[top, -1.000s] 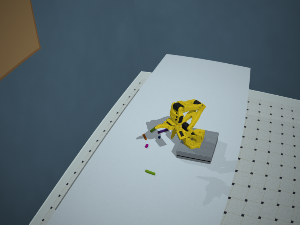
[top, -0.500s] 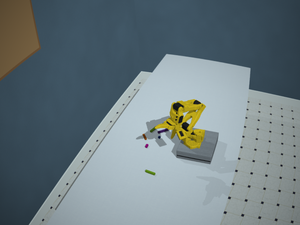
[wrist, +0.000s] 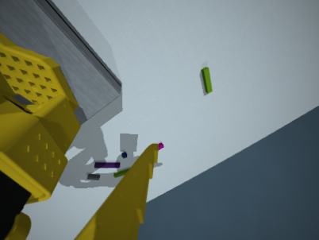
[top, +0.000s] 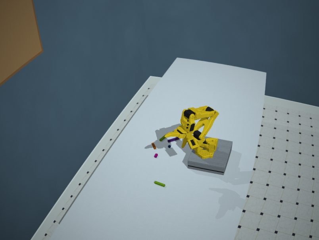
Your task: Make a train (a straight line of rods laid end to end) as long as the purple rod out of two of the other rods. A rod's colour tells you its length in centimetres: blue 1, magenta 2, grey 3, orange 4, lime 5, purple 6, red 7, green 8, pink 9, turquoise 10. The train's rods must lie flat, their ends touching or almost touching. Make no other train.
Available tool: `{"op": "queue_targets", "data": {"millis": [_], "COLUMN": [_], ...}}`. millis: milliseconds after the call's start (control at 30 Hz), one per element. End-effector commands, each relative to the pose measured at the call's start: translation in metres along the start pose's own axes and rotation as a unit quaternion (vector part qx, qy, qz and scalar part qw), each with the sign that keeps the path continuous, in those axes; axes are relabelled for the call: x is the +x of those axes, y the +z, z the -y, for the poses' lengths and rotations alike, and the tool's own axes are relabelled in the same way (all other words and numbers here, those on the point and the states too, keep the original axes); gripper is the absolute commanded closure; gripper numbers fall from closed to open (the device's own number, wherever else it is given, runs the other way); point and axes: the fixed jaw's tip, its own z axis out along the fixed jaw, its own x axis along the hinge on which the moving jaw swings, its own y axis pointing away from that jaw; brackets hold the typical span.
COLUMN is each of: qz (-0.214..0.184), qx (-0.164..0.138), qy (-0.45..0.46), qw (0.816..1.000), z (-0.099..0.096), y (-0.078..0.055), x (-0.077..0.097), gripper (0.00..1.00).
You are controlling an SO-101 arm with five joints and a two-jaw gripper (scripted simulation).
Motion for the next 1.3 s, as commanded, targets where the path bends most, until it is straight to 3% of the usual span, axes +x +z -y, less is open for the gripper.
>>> {"op": "queue_targets", "data": {"millis": [0, 267, 633, 933, 1067, 1133, 1267], "qz": [0.002, -0.003, -0.029, -0.054, -0.062, -0.062, -0.067], "qx": [-0.010, -0.016, -0.049, -0.092, -0.110, -0.110, -0.124], "qy": [-0.002, 0.018, 0.130, 0.282, 0.352, 0.352, 0.407], "qw": [1.000, 1.000, 0.990, 0.954, 0.927, 0.927, 0.903], "z": [-0.002, 0.002, 0.022, 0.033, 0.027, 0.027, 0.017], "y": [0.002, 0.004, 0.020, 0.053, 0.072, 0.072, 0.089], "x": [-0.001, 0.003, 0.031, 0.083, 0.110, 0.110, 0.131], "gripper": [0.00, 0.03, 0.23, 0.49, 0.62, 0.62, 0.71]}}
